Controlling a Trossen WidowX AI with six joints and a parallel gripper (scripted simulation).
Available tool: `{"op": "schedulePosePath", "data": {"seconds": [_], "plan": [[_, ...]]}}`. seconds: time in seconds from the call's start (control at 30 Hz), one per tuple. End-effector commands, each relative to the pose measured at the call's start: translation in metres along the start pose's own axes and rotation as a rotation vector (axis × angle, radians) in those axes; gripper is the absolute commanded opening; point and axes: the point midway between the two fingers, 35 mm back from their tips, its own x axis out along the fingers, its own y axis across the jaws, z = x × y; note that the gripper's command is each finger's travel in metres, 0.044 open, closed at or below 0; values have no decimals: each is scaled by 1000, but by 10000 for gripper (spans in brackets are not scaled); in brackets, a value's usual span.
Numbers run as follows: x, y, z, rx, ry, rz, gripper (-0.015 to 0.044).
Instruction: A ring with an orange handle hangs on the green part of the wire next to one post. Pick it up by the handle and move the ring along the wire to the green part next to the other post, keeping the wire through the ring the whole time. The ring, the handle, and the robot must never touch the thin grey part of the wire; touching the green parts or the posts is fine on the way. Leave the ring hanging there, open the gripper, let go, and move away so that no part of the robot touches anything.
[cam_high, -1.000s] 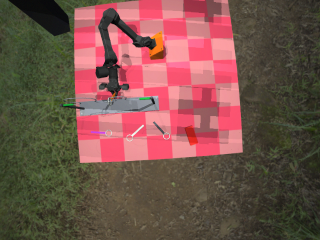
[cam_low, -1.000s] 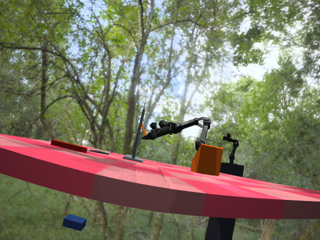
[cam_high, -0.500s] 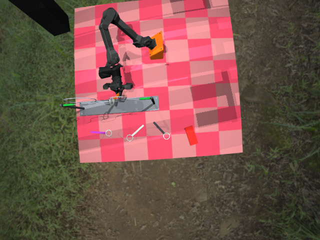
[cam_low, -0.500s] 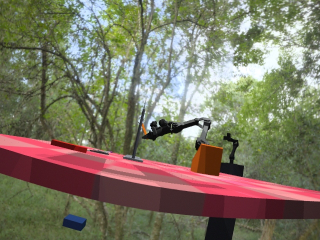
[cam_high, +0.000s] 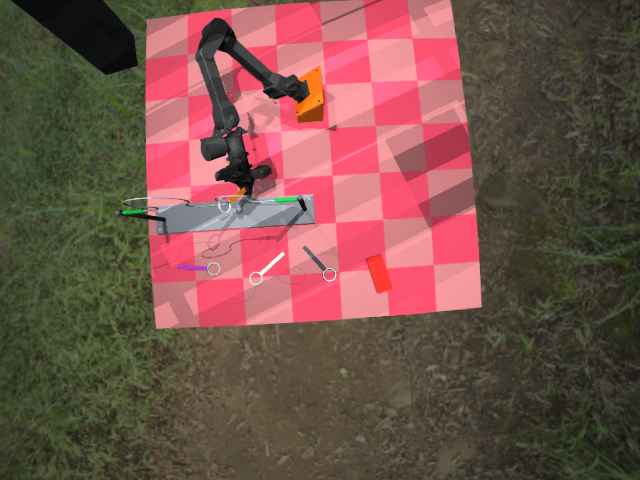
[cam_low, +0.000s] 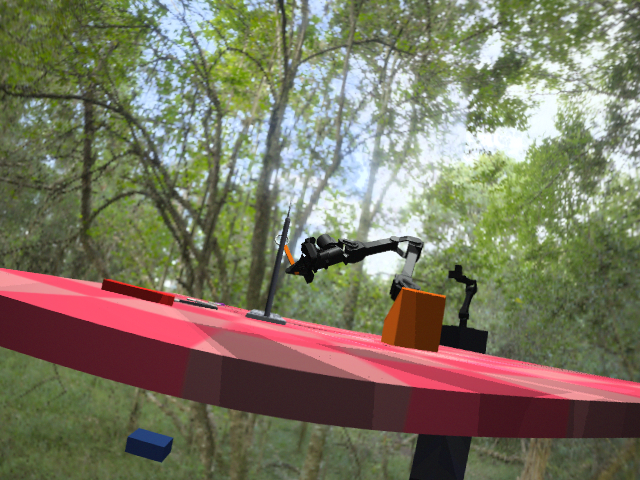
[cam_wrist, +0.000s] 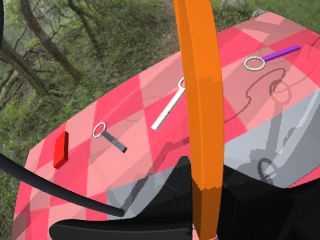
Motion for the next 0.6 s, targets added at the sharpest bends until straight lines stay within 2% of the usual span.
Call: {"op": "schedulePosePath", "data": {"seconds": [0.0,0.57], "plan": [[-3,12,3,64,0,43,-150],[-19,69,17,428,46,251,-150]]}}
